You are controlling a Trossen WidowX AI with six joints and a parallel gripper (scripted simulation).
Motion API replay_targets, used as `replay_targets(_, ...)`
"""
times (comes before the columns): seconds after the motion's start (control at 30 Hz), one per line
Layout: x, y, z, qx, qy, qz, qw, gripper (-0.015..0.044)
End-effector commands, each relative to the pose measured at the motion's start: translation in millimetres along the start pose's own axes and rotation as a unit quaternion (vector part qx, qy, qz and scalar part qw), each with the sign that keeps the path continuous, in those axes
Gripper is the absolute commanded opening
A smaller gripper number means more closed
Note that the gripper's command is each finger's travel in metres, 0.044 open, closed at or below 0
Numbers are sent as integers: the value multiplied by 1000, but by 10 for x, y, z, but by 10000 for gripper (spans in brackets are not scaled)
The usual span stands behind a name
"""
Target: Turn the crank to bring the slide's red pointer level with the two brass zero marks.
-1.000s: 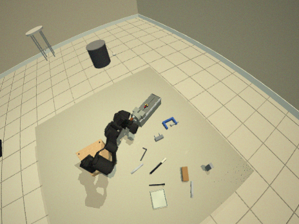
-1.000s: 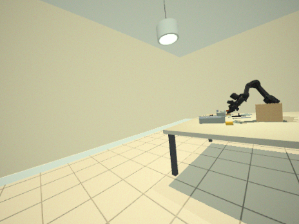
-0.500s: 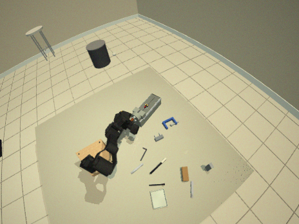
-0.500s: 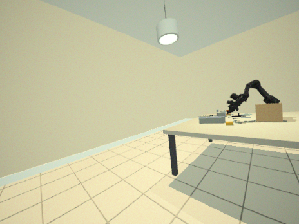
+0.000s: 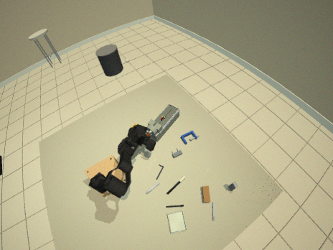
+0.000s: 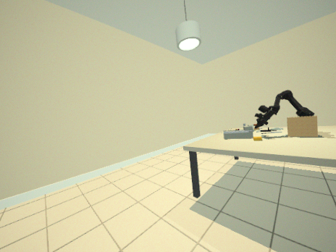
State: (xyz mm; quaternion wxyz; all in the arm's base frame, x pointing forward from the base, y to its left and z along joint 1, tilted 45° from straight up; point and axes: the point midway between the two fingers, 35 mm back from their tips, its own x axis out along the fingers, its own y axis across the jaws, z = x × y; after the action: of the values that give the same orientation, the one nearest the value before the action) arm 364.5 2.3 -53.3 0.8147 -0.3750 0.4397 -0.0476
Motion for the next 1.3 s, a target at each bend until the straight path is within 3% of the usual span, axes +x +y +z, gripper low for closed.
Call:
replay_targets(0.0,36,-80,-37,6,5,-8,1000,0)
replay_targets(1.27,250,-120,-261,5,2,-12,1000,0)
